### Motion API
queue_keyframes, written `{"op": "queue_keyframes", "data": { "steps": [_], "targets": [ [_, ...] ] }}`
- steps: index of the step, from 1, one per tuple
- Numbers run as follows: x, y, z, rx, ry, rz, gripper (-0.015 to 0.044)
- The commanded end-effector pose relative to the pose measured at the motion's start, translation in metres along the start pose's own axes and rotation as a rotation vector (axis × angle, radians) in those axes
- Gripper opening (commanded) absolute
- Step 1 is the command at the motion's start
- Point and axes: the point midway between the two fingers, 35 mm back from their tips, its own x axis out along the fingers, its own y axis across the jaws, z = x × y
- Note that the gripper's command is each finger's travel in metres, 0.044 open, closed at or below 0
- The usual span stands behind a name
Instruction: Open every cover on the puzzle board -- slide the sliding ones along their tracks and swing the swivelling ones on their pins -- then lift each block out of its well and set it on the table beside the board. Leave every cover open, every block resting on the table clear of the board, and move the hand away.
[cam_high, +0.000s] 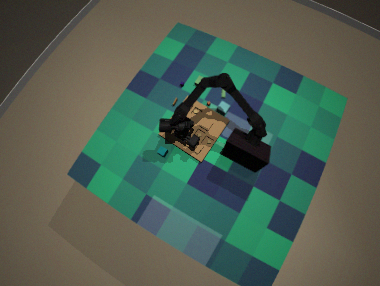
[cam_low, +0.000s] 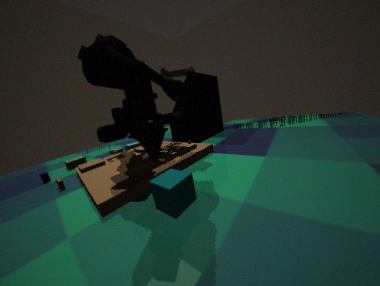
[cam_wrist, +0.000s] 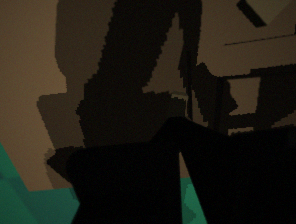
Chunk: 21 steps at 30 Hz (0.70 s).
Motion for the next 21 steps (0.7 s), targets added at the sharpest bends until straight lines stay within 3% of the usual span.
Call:
{"op": "queue_keyframes", "data": {
  "steps": [1, 21],
  "targets": [
    [0.002, 0.005, 0.0, -0.007, -0.006, -0.001, 0.0],
    [0.002, 0.028, 0.002, -0.006, -0.006, 0.0, 0.0]
  ]
}}
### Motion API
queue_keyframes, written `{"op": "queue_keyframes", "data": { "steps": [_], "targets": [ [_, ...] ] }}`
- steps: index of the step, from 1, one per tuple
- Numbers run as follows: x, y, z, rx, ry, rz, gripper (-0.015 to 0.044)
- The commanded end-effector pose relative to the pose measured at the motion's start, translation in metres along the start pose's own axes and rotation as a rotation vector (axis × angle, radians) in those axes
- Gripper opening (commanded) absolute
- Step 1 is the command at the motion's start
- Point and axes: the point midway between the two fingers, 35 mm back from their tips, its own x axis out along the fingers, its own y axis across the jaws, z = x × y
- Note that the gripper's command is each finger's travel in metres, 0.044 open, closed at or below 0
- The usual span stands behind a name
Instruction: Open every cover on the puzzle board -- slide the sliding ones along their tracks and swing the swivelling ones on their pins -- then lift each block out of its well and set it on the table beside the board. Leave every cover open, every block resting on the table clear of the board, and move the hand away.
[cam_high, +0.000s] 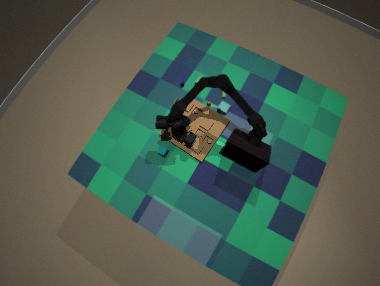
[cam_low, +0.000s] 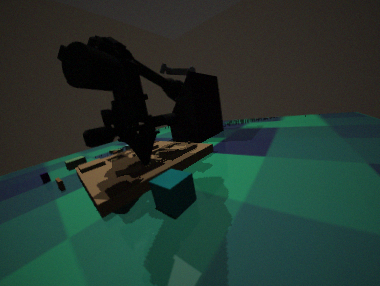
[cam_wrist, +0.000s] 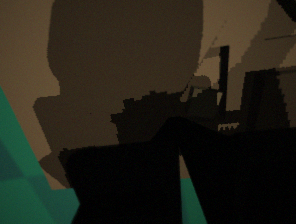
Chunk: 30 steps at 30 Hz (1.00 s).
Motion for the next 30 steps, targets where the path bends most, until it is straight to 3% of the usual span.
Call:
{"op": "queue_keyframes", "data": {
  "steps": [1, 30],
  "targets": [
    [0.001, 0.005, 0.001, -0.006, -0.005, 0.0, 0.0],
    [0.001, 0.035, 0.014, -0.005, -0.006, 0.001, 0.0]
  ]
}}
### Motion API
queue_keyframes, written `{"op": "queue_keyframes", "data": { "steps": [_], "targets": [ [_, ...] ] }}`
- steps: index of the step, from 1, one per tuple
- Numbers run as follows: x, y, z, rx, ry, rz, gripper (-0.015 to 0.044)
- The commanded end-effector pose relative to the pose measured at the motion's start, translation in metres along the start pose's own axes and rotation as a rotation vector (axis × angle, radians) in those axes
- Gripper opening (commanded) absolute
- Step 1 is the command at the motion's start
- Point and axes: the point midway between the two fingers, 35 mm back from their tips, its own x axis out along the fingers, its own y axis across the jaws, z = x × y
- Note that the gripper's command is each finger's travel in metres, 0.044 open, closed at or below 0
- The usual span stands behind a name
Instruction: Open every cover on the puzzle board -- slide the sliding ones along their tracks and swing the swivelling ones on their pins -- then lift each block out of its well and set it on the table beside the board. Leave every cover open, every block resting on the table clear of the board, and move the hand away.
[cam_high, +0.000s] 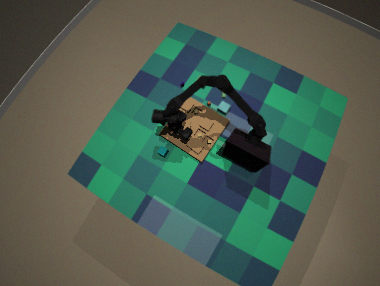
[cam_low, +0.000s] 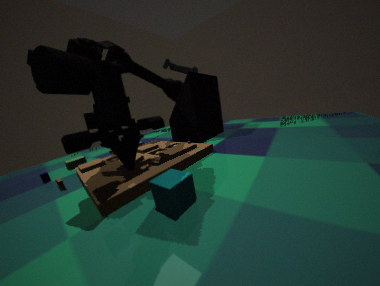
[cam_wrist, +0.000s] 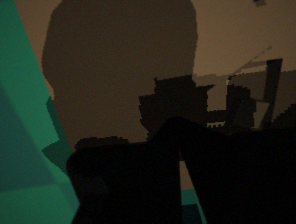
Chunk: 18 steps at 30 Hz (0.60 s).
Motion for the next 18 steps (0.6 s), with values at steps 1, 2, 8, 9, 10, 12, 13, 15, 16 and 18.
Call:
{"op": "queue_keyframes", "data": {
  "steps": [1, 2, 8, 9, 10, 12, 13, 15, 16, 18],
  "targets": [
    [0.0, 0.003, 0.003, -0.005, -0.004, 0.001, 0.0],
    [0.0, 0.004, 0.003, -0.005, -0.004, 0.001, 0.0],
    [0.0, 0.009, 0.008, -0.005, -0.005, 0.001, 0.0],
    [0.0, 0.01, 0.009, -0.005, -0.005, 0.001, 0.0],
    [0.0, 0.011, 0.01, -0.005, -0.005, 0.001, 0.0],
    [0.0, 0.013, 0.011, -0.005, -0.005, 0.001, 0.0],
    [0.0, 0.014, 0.012, -0.005, -0.005, 0.001, 0.0],
    [0.0, 0.016, 0.014, -0.005, -0.005, 0.001, 0.0],
    [0.0, 0.017, 0.015, -0.005, -0.005, 0.001, 0.0],
    [0.0, 0.018, 0.017, -0.005, -0.005, 0.001, 0.0]
  ]
}}
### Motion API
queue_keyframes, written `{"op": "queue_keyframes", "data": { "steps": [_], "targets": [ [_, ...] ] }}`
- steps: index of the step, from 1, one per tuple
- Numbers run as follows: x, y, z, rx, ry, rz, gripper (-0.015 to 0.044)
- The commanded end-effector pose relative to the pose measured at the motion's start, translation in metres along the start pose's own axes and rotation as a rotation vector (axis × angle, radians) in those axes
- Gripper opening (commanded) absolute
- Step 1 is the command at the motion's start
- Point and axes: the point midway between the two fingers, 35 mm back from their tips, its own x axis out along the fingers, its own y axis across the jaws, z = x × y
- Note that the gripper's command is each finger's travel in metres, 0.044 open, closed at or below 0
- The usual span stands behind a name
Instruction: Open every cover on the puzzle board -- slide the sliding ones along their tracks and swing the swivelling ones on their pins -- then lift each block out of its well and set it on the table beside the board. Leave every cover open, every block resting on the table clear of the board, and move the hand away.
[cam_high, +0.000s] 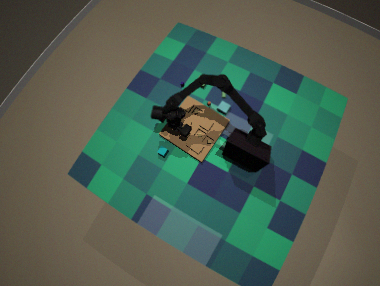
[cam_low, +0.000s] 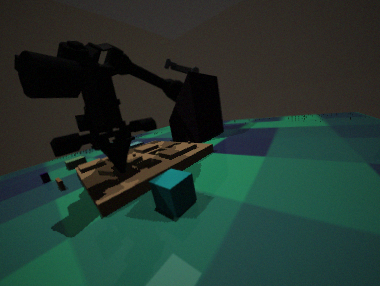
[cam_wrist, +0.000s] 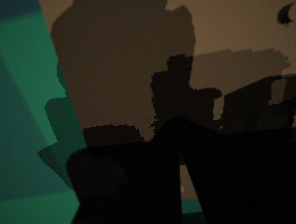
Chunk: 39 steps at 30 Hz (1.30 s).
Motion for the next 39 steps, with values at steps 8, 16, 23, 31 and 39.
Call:
{"op": "queue_keyframes", "data": {
  "steps": [8, 16, 23, 31, 39],
  "targets": [
    [0.0, 0.008, 0.01, -0.002, -0.004, 0.002, 0.0],
    [0.0, 0.013, 0.019, -0.002, -0.005, 0.002, 0.0],
    [-0.001, 0.016, 0.023, -0.002, -0.005, 0.002, 0.0],
    [-0.011, 0.017, 0.023, -0.002, -0.004, 0.002, 0.0],
    [-0.021, 0.017, 0.023, -0.002, -0.003, 0.002, 0.0]
  ]
}}
